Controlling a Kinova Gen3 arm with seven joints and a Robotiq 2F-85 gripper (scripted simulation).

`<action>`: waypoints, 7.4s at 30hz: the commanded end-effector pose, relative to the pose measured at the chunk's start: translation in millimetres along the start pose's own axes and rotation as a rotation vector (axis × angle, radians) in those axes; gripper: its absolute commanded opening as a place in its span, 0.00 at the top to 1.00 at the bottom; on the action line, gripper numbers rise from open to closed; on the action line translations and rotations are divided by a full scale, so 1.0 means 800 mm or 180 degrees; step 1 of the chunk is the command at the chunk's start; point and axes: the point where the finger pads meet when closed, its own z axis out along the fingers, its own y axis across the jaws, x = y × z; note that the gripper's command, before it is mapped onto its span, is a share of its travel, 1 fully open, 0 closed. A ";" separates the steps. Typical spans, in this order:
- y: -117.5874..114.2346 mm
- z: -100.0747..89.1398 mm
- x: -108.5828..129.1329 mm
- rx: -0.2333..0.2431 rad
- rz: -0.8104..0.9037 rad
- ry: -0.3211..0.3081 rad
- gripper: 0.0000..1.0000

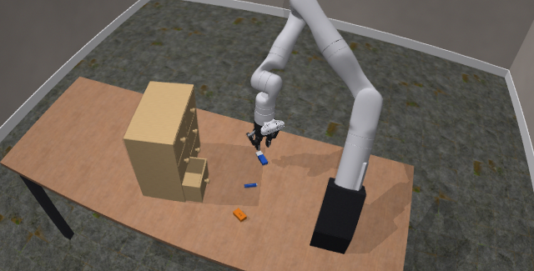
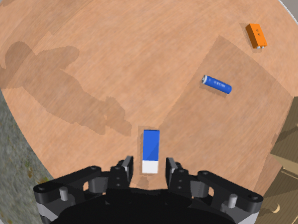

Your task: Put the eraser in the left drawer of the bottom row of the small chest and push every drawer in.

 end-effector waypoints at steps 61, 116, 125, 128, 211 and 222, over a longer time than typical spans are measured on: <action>0.005 0.061 -0.003 -0.0014 0.0022 0.0009 0.62; 0.003 0.061 0.000 -0.0008 0.0025 0.0015 0.62; 0.003 0.061 0.001 -0.0008 0.0025 0.0016 0.62; 0.003 0.061 0.001 -0.0008 0.0025 0.0016 0.62; 0.003 0.083 0.001 -0.0008 0.0026 0.0014 0.81; 0.003 0.036 0.001 -0.0009 -0.0026 0.0015 0.81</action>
